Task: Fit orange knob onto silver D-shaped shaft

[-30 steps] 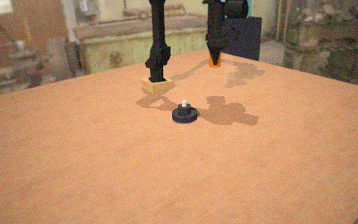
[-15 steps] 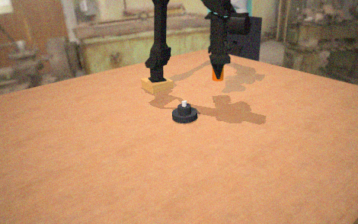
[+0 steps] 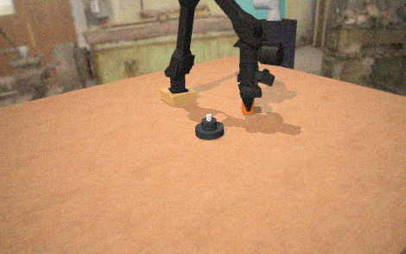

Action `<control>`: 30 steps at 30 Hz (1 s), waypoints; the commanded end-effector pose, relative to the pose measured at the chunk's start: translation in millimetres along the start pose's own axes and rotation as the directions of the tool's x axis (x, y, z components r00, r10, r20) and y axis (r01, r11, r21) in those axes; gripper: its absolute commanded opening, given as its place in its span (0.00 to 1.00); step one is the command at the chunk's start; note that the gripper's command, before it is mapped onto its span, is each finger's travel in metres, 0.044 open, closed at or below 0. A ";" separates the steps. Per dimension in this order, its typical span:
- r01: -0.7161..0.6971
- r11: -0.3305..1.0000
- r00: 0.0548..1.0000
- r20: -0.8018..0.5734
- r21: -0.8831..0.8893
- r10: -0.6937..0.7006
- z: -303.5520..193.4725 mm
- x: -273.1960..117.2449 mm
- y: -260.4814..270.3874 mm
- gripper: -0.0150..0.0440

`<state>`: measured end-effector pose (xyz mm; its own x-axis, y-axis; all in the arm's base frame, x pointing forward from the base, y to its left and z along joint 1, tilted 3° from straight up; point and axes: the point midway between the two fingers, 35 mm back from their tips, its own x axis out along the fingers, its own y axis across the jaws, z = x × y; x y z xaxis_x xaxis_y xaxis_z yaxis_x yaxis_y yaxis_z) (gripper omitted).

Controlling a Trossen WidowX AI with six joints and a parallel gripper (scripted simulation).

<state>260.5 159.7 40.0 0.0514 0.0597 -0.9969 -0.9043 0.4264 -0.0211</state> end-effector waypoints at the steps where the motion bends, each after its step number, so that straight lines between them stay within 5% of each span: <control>1: -0.002 1.000 1.000 0.008 -0.005 0.002 -0.1 10.5 0.0 0.25; 5: -0.002 1.000 1.000 0.008 -0.005 0.002 -2.2 10.6 0.7 0.25; 14: -0.003 1.000 1.000 -0.001 0.000 0.003 -1.8 8.9 0.5 0.65; 30: -0.003 1.000 1.000 -0.001 0.000 0.003 -1.8 8.9 0.5 0.66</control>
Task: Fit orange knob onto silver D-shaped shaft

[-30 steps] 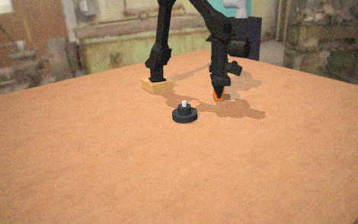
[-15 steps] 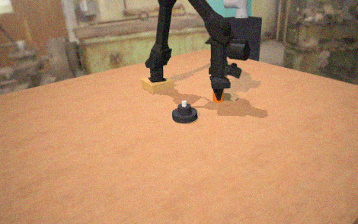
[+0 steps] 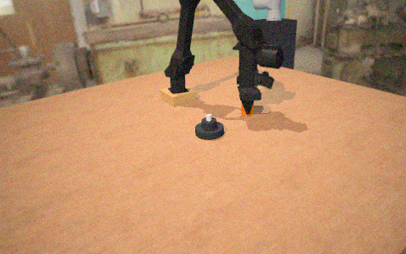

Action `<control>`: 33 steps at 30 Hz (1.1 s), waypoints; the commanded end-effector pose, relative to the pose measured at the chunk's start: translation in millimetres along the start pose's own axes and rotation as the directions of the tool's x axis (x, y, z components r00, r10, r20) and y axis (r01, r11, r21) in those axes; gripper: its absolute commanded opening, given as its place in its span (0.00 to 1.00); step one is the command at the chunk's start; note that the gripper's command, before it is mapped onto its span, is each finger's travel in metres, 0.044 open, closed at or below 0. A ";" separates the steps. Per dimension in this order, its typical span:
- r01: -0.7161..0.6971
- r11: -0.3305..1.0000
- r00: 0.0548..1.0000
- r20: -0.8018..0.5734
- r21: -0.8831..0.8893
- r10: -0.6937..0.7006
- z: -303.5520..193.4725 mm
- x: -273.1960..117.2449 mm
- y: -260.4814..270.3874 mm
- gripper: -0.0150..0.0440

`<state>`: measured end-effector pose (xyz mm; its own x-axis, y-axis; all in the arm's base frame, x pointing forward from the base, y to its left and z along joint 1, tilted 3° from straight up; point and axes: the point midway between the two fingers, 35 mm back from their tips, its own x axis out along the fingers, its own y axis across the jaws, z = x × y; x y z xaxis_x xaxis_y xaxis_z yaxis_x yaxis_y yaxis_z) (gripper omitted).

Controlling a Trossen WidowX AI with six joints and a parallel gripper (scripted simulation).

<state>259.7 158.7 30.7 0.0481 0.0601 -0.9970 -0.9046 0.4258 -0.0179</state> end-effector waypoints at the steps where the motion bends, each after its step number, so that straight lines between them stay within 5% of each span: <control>1: 0.000 1.000 1.000 0.000 0.000 0.000 0.5 -2.9 -0.3 0.71; 8: 0.002 1.000 1.000 0.009 -0.005 -0.002 -0.8 -81.0 0.0 1.00; 33: 0.002 1.000 1.000 0.009 -0.005 -0.002 1.7 -50.5 -1.3 1.00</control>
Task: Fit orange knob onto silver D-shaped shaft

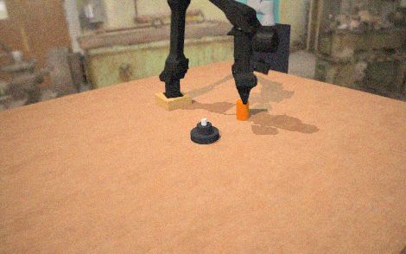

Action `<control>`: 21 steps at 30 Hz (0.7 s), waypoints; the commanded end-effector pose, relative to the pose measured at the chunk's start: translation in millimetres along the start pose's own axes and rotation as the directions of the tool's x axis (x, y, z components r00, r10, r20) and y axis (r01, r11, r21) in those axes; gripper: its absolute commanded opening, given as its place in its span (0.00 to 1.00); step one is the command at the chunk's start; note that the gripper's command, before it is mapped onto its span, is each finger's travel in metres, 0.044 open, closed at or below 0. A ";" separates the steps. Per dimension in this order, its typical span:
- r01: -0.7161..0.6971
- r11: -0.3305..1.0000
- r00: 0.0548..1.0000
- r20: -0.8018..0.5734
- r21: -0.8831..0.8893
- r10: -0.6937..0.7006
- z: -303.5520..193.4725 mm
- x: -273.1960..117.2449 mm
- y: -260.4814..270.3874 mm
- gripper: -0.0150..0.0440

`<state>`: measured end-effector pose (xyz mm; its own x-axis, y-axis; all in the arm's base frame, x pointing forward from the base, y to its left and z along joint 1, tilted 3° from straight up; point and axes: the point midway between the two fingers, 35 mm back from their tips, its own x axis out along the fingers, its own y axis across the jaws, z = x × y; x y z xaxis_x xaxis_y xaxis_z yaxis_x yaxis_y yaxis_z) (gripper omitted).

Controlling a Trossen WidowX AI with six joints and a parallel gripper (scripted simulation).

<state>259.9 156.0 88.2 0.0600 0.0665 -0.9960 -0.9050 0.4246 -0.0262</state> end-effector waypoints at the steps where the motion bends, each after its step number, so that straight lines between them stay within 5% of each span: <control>1: -0.006 1.000 1.000 -0.001 -0.003 0.006 -0.3 8.7 1.1 1.00; 21: -0.006 1.000 1.000 -0.001 -0.003 0.006 -0.4 40.9 1.4 1.00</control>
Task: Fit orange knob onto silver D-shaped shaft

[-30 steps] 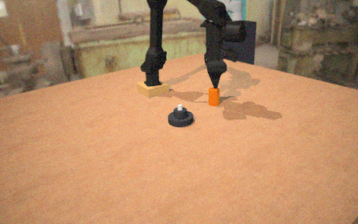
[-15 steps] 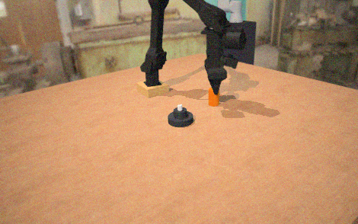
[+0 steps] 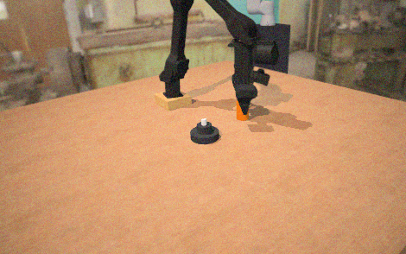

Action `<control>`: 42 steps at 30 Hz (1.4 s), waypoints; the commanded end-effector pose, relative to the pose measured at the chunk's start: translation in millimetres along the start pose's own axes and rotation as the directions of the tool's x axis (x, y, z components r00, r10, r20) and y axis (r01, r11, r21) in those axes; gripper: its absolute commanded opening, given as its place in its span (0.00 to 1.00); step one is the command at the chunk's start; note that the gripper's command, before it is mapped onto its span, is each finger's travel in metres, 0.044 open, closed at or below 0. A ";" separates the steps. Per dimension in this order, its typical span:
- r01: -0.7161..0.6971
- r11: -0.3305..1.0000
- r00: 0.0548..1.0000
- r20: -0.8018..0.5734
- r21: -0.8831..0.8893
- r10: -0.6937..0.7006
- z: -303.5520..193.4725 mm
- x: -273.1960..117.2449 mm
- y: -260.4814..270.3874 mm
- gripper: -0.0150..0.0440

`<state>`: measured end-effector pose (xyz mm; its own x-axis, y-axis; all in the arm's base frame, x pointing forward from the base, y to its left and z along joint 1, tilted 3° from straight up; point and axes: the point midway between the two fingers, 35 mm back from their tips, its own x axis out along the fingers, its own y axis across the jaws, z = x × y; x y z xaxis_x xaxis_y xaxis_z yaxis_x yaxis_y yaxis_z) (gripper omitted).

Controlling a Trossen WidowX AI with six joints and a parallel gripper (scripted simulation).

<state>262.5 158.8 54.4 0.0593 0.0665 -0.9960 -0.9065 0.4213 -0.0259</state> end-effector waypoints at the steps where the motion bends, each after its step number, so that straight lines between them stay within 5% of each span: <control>1: -0.006 1.000 1.000 -0.001 0.001 0.006 -1.2 8.4 1.7 1.00; 13: -0.006 1.000 1.000 -0.001 0.001 0.006 -2.6 24.8 2.8 1.00; 23: -0.006 1.000 1.000 -0.001 0.001 0.006 -2.6 24.8 2.8 0.56; 30: -0.006 1.000 1.000 -0.001 0.001 0.006 -2.6 24.8 2.8 0.48; 35: -0.006 1.000 1.000 -0.001 0.001 0.006 -1.0 17.5 1.6 0.25; 42: -0.005 1.000 1.000 -0.001 0.001 0.005 2.5 -3.3 -1.1 0.25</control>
<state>258.8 157.3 40.9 0.0321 0.0523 -0.9981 -0.9075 0.4200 -0.0072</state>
